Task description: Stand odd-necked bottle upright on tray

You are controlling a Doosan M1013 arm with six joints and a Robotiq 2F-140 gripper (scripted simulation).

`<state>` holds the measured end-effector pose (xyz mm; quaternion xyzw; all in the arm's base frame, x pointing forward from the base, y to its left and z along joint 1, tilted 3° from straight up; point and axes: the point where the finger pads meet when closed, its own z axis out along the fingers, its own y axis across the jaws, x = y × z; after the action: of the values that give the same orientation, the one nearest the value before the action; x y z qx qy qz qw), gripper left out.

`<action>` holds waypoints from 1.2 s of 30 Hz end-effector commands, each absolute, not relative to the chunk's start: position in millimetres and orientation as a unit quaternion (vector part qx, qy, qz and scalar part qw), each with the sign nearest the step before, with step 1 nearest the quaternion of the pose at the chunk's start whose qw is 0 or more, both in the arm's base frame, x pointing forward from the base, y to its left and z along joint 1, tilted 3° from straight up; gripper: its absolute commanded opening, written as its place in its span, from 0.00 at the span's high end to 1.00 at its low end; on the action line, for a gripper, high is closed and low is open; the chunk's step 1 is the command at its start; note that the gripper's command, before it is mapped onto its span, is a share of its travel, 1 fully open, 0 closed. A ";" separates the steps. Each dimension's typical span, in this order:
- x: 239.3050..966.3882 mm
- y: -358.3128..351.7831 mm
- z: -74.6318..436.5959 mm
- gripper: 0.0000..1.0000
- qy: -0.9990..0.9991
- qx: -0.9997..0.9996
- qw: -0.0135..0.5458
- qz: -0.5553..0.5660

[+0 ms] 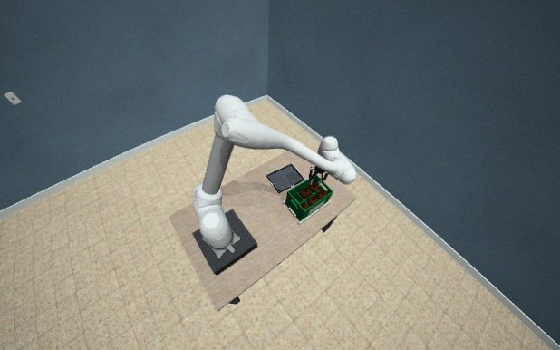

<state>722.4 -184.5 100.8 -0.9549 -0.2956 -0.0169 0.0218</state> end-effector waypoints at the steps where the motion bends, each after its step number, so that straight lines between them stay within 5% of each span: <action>1: 720.8 -182.3 97.5 0.62 -0.295 -0.955 0.023 -0.016; 4: 720.8 -182.3 97.5 0.62 -0.295 -0.955 0.023 -0.016; 5: 720.8 -182.3 97.5 1.00 -0.295 -0.955 0.023 -0.016; 36: 720.8 -182.3 97.5 1.00 -0.295 -0.955 0.023 -0.016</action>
<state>722.5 -184.5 100.9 -0.9549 -0.2957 -0.0170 0.0218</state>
